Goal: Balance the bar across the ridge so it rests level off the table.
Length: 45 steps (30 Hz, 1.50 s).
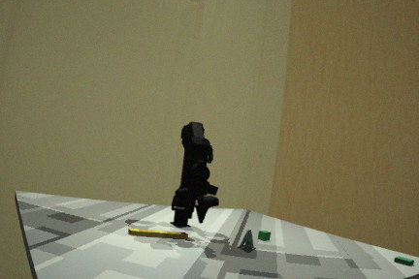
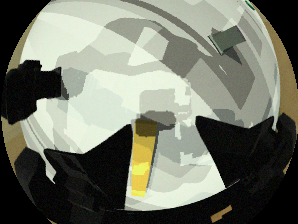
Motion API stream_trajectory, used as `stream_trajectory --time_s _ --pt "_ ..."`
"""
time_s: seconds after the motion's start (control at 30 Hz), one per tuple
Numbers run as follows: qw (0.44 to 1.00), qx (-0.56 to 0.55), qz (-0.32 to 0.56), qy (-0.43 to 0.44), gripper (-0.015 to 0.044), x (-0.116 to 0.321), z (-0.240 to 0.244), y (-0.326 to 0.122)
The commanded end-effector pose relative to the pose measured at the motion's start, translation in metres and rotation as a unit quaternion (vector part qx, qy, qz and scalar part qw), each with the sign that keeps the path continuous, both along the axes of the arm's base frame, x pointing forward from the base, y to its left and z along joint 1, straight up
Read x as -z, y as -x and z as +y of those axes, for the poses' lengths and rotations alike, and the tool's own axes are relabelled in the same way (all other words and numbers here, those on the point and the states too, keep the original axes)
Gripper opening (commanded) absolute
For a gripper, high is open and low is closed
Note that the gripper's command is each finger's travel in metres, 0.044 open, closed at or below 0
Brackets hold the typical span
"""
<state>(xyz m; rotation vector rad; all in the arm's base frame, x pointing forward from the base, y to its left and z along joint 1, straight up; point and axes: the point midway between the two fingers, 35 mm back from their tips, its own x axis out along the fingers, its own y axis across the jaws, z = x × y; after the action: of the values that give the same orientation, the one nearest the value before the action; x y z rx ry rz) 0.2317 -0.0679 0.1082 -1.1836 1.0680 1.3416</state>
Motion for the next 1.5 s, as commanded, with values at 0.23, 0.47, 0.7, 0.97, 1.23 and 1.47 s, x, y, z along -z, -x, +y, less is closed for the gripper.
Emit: stream_trajectory --time_s 0.23,0.47,0.7,0.97,1.23,1.47 --pt "0.998 0.057 -0.009 0.036 0.0315 -0.005 -0.045 0.011" --pt "0.994 0.097 -0.010 0.059 0.0315 -0.008 -0.074 0.023" --pt "0.991 0.116 -0.009 0.071 0.0315 -0.006 -0.088 0.030" --pt "0.991 0.116 -0.009 0.071 0.0315 0.034 -0.089 0.030" --pt "0.991 0.116 -0.009 0.071 0.0315 0.038 -0.089 0.030" --pt "0.991 0.116 -0.009 0.071 0.0315 0.049 -0.089 0.029"
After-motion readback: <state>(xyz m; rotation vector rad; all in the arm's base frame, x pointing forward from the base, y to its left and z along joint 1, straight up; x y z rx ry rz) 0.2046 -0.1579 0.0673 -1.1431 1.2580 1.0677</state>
